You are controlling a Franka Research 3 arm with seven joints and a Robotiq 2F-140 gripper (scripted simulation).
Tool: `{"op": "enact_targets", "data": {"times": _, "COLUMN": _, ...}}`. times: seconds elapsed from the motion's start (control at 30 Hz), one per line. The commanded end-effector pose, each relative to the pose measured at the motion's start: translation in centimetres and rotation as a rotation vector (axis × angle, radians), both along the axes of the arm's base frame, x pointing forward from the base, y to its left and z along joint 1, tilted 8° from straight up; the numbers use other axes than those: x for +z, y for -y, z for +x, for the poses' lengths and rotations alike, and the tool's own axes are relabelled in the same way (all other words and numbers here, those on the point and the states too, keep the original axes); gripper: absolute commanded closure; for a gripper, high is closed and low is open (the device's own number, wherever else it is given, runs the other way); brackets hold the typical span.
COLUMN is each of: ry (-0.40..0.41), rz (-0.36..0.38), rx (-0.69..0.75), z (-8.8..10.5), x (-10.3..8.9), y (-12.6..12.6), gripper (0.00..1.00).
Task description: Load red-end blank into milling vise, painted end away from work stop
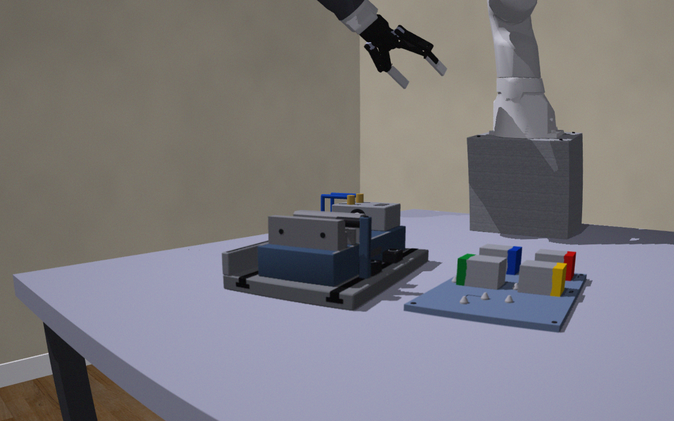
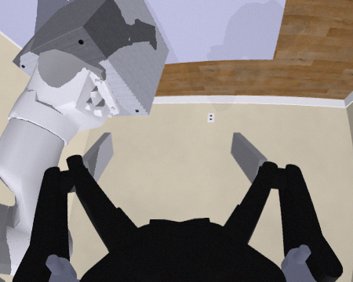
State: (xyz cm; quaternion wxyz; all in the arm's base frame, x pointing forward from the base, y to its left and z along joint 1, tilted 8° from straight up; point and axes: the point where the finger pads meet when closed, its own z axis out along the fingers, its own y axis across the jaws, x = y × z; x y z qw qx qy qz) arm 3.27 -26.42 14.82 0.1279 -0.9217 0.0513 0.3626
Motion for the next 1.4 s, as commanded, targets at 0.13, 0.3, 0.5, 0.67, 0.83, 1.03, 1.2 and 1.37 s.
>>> {"op": "enact_targets", "data": {"times": 0.13, "ry": 0.0, "rz": 0.0, "rx": 0.0, "z": 0.0, "x": 0.0, "y": 0.0, "gripper": 0.0}}
{"op": "enact_targets", "data": {"times": 0.3, "ry": 0.0, "rz": 0.0, "rx": 0.0, "z": 0.0, "x": 0.0, "y": 0.0, "gripper": 0.0}}
{"op": "enact_targets", "data": {"times": 0.5, "ry": 0.0, "rz": 0.0, "rx": 0.0, "z": 0.0, "x": 0.0, "y": 0.0, "gripper": 0.0}}
{"op": "enact_targets", "data": {"times": 0.67, "ry": 0.0, "rz": 0.0, "rx": 0.0, "z": 0.0, "x": 0.0, "y": 0.0, "gripper": 0.75}}
{"op": "enact_targets", "data": {"times": 0.83, "ry": 0.0, "rz": 0.0, "rx": 0.0, "z": 0.0, "x": 0.0, "y": 0.0, "gripper": 0.75}}
{"op": "enact_targets", "data": {"times": 1.03, "ry": 0.0, "rz": 0.0, "rx": 0.0, "z": 0.0, "x": 0.0, "y": 0.0, "gripper": 0.75}}
{"op": "enact_targets", "data": {"times": 1.2, "ry": 0.0, "rz": 0.0, "rx": 0.0, "z": 0.0, "x": 0.0, "y": 0.0, "gripper": 0.75}}
{"op": "enact_targets", "data": {"times": 1.37, "ry": 0.0, "rz": 0.0, "rx": 0.0, "z": 0.0, "x": 0.0, "y": 0.0, "gripper": 0.75}}
